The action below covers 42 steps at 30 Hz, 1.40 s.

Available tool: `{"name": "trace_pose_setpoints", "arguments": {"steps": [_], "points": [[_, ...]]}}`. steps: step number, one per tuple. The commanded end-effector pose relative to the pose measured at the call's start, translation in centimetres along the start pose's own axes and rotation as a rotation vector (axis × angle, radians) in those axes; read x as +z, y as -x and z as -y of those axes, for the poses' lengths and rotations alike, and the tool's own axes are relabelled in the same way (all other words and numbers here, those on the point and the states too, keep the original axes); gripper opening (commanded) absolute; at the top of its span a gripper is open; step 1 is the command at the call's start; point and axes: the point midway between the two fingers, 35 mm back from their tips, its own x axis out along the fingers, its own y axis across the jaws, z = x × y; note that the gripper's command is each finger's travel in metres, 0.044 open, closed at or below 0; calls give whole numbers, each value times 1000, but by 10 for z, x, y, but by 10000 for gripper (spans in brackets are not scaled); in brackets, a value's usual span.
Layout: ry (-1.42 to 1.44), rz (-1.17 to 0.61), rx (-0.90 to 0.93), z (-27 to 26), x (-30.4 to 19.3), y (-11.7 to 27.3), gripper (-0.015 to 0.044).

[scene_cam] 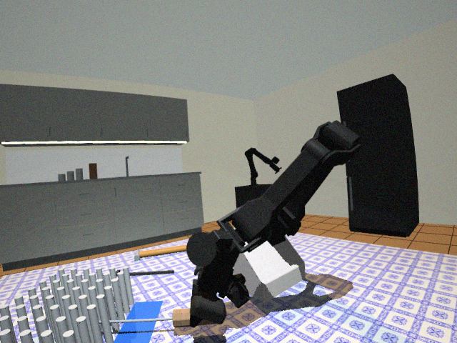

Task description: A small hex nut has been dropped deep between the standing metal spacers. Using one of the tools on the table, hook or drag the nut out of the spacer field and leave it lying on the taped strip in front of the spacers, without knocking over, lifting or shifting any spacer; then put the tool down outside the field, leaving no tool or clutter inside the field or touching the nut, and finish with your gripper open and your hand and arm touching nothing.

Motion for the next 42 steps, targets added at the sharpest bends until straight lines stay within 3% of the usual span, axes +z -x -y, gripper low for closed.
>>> {"name": "trace_pose_setpoints", "arguments": {"steps": [1, 42], "points": [[4, -2, -6, 2, -3, -1, 0], [6, -4, -7, 2, -26, -13, 0]]}}
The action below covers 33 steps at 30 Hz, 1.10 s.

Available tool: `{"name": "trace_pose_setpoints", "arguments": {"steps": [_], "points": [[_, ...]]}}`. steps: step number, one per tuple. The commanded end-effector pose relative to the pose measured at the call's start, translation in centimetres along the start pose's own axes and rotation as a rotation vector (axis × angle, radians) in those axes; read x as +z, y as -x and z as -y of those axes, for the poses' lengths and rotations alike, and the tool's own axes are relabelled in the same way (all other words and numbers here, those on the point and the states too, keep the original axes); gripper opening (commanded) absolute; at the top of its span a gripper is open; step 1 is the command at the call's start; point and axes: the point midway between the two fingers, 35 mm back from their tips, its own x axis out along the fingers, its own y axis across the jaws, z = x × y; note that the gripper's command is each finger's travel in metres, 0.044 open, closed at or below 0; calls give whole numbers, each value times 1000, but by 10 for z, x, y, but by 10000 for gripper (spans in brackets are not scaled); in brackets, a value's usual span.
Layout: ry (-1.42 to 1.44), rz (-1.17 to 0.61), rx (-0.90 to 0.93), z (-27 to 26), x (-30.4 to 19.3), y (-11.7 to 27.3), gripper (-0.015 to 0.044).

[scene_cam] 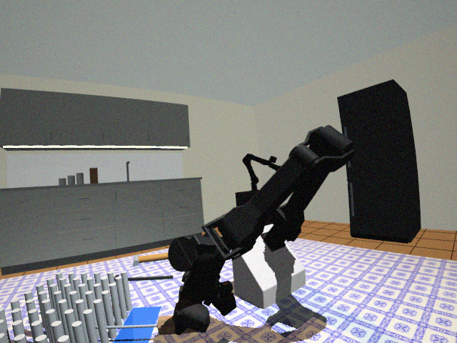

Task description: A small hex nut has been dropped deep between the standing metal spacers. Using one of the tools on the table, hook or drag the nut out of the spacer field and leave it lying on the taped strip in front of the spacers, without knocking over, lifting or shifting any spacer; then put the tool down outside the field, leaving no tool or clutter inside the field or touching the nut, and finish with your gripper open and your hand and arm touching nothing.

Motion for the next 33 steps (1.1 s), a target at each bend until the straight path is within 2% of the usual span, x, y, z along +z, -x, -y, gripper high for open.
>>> {"name": "trace_pose_setpoints", "arguments": {"steps": [1, 33], "points": [[5, -3, -6, 2, -4, -1, 0], [5, -4, -6, 2, -22, -11, 0]]}}
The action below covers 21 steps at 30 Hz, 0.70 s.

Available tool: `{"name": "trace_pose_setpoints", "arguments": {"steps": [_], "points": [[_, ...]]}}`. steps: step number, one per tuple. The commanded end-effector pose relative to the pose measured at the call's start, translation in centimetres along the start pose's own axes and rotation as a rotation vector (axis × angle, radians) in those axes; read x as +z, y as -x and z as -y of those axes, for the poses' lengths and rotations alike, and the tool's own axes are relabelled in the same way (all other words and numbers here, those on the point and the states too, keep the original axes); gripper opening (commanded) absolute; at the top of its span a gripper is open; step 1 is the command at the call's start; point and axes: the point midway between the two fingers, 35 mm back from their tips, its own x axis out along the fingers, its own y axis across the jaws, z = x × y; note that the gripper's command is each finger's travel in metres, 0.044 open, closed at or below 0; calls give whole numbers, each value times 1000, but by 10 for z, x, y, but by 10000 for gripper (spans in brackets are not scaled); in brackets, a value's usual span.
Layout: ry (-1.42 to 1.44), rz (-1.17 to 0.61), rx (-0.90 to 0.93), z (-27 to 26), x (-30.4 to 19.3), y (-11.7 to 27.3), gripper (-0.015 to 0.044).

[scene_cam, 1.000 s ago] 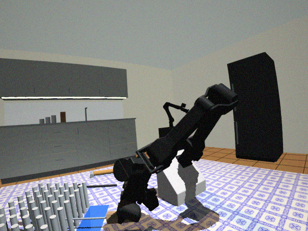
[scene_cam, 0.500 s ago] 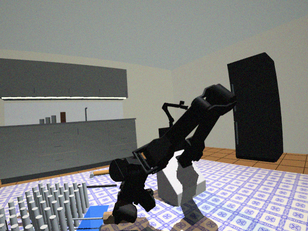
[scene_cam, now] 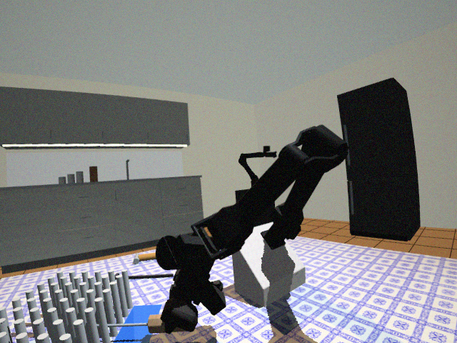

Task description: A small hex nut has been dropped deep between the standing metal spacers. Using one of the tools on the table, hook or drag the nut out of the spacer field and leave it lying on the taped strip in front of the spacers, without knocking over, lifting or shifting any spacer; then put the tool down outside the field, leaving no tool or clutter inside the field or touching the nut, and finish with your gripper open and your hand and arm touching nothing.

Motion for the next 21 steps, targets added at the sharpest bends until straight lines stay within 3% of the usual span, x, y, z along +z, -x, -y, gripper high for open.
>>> {"name": "trace_pose_setpoints", "arguments": {"steps": [1, 21], "points": [[3, -1, -4, 1, -3, -1, 0], [4, -2, -4, 1, -15, -8, 0]]}}
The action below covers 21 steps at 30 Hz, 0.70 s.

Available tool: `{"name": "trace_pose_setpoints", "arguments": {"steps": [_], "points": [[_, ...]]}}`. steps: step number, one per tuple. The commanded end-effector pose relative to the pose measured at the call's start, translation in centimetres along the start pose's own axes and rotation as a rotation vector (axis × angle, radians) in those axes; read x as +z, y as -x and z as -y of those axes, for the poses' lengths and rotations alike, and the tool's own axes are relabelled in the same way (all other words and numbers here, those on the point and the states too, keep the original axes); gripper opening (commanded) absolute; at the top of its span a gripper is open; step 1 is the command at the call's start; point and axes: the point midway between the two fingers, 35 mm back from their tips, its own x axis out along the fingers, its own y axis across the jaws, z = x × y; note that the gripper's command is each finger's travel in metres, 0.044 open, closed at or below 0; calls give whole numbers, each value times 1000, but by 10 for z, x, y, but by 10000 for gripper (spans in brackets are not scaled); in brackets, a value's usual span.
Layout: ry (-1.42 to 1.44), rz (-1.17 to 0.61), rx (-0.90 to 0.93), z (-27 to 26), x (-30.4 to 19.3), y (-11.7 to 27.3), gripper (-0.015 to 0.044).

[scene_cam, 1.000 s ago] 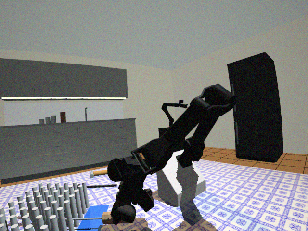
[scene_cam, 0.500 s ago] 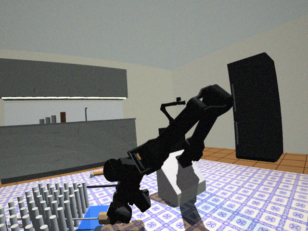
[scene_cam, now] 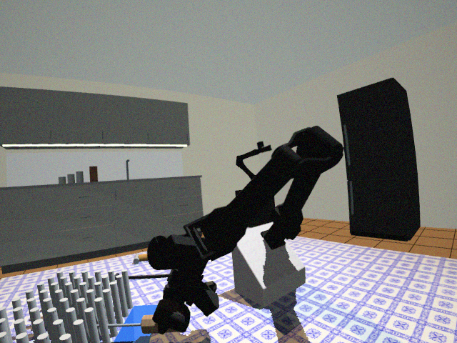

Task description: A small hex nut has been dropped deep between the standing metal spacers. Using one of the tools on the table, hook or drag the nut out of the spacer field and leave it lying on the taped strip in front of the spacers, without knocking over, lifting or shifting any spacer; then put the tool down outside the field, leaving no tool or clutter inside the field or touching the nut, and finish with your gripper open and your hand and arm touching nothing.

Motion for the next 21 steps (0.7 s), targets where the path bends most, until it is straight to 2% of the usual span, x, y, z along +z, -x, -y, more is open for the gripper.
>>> {"name": "trace_pose_setpoints", "arguments": {"steps": [1, 21], "points": [[4, -1, -4, 1, -4, -1, 0], [4, -2, -5, 1, -16, -7, 0]]}}
